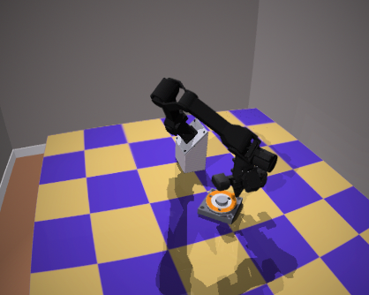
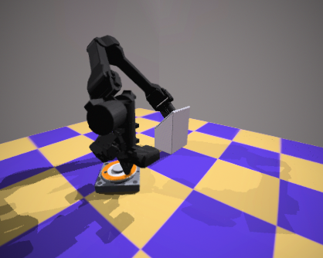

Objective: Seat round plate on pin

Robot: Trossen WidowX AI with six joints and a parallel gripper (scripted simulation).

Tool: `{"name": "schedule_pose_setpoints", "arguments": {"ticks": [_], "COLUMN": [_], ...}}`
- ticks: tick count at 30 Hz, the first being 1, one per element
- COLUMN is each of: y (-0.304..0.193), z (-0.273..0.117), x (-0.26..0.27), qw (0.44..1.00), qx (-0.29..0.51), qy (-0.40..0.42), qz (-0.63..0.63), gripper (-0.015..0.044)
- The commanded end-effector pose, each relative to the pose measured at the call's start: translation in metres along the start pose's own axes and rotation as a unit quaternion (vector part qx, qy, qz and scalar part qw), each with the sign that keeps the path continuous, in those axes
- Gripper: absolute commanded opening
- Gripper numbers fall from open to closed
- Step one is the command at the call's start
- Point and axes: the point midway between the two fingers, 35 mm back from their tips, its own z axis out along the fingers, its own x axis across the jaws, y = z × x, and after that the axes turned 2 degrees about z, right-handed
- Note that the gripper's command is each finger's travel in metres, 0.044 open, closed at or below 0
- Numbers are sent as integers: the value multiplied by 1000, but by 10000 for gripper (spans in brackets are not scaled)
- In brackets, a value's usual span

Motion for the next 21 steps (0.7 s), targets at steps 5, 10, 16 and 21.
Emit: {"name": "schedule_pose_setpoints", "arguments": {"ticks": [5,10,16,21], "y": [-11,-14,-18,-21], "z": [3,3,2,2], "x": [0,0,0,0], "qw": [1000,1000,1000,1000], "qx": [7,7,7,7], "qy": [0,0,0,0], "qz": [-2,-2,-2,-2], "gripper": [0,0,0,0]}}
